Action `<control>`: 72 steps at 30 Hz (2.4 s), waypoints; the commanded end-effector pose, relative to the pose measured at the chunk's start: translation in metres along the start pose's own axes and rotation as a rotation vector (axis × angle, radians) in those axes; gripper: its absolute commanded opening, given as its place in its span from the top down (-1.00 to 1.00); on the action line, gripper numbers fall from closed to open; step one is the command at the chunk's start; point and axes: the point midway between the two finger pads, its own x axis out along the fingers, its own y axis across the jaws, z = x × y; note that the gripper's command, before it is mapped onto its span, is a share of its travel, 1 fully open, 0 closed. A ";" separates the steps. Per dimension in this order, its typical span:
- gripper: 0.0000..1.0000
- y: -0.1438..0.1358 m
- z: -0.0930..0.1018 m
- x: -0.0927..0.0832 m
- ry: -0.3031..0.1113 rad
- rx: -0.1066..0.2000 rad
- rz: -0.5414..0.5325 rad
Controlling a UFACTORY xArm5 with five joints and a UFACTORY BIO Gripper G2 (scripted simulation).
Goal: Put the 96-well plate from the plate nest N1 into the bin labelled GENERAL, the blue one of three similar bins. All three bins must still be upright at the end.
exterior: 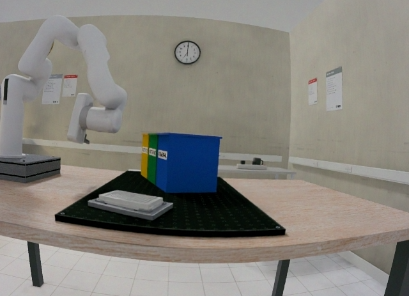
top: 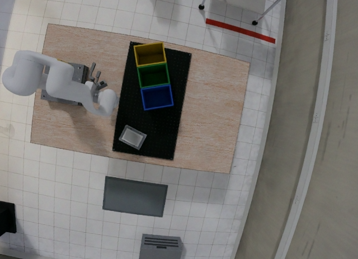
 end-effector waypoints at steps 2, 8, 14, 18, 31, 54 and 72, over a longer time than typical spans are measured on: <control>0.25 0.025 0.015 0.004 -0.098 0.024 -0.012; 0.25 0.058 0.033 0.008 -0.098 0.024 -0.012; 0.25 0.085 0.048 0.011 -0.098 0.024 -0.012; 0.25 0.102 0.057 0.013 -0.098 0.024 -0.012; 0.25 0.082 0.065 0.013 0.014 -0.200 -0.140; 0.25 0.068 0.130 -0.003 -0.229 -0.683 -0.515; 0.25 0.101 0.183 -0.029 -0.544 -0.953 -0.726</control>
